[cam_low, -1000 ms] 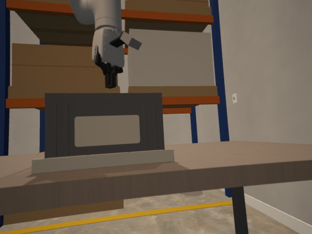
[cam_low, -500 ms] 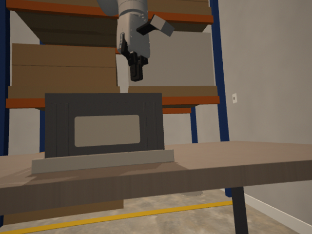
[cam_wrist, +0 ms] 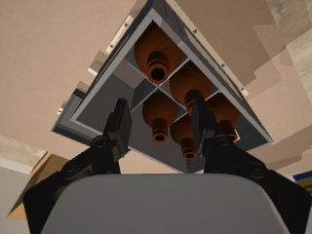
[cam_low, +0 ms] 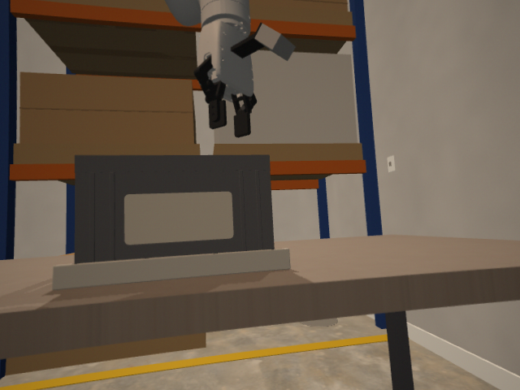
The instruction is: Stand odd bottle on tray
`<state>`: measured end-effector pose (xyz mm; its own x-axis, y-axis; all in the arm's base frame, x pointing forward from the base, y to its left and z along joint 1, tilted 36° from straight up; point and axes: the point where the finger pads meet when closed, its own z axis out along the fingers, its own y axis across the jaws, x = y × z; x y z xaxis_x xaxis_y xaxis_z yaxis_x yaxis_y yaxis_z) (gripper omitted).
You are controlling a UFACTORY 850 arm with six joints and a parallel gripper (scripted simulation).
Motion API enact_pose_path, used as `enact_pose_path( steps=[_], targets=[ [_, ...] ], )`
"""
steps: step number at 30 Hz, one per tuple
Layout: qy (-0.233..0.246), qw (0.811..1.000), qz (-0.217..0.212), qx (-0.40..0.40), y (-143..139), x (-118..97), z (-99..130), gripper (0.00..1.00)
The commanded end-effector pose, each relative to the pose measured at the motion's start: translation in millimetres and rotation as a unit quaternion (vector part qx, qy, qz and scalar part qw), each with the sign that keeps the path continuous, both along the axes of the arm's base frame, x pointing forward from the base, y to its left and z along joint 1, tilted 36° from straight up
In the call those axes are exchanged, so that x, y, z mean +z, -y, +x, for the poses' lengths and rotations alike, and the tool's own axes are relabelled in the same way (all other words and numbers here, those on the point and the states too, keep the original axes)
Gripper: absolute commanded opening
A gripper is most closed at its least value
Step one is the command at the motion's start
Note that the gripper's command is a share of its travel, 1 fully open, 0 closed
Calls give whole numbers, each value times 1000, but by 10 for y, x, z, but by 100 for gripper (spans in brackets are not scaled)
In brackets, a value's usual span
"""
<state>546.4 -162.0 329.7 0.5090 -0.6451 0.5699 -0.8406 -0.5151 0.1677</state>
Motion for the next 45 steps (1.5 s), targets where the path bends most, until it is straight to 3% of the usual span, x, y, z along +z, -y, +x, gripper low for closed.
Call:
enact_pose_path(
  steps=[1, 45],
  targets=[
    [1, 1000, 0, 0, -2, 9, 5, 65],
    [0, 1000, 0, -1, 50, -66, 29, 65]
  ],
)
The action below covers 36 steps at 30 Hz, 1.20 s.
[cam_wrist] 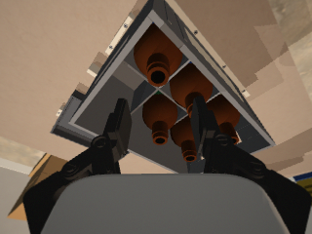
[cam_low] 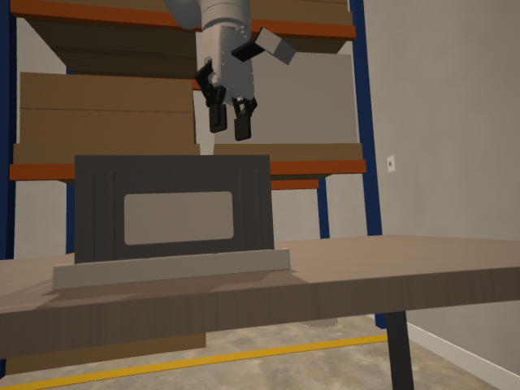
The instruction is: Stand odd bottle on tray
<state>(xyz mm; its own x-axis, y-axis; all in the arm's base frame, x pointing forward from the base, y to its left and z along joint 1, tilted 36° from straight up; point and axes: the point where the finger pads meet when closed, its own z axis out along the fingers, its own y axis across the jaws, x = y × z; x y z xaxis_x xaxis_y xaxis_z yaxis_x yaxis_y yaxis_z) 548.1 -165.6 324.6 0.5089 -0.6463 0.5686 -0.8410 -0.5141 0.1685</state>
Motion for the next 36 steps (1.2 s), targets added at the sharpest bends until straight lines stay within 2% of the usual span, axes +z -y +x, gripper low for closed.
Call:
enact_pose_path(
  steps=[1, 36],
  targets=[
    [1, 1000, 0, 0, 20, -24, 15, 65],
    [1, 1000, 0, 0, 196, -280, 94, 65]
  ],
)
